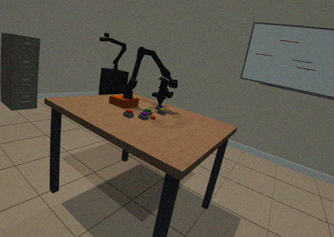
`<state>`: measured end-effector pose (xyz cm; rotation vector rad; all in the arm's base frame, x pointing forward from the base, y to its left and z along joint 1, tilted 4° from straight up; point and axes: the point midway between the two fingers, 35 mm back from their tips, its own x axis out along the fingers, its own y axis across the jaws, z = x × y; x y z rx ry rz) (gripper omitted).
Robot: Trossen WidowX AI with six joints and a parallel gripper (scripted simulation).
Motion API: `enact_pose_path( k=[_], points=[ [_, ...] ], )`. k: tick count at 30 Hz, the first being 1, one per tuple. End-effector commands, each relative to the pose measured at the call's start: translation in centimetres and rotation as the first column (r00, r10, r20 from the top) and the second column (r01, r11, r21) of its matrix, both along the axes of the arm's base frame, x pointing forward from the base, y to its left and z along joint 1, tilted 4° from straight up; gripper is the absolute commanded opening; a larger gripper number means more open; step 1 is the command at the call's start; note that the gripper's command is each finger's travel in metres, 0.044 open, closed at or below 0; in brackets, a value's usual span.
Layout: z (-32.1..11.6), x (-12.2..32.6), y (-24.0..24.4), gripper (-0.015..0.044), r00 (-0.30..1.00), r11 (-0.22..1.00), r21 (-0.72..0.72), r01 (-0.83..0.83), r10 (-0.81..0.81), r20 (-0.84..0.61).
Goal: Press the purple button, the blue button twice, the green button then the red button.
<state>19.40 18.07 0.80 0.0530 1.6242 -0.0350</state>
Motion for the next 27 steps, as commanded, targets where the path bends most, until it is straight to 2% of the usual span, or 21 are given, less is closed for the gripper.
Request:
enact_pose_path(
  k=[1,6,11,17,27],
  points=[
    [2.5,0.3,0.2,0.0020,1.000,1.000,0.015,0.003,-0.003,0.013],
    [2.7,0.3,0.2,0.0020,1.000,1.000,0.015,0.003,-0.003,0.013],
    [8.4,0.6,0.0,0.0020,1.000,1.000,0.015,0.003,-0.003,0.013],
    [8.6,0.7,-0.2,0.0020,1.000,1.000,0.015,0.003,-0.003,0.013],
    [8.4,4.4,-11.6,0.0020,1.000,1.000,0.003,0.003,-0.003,0.022]
  ],
)
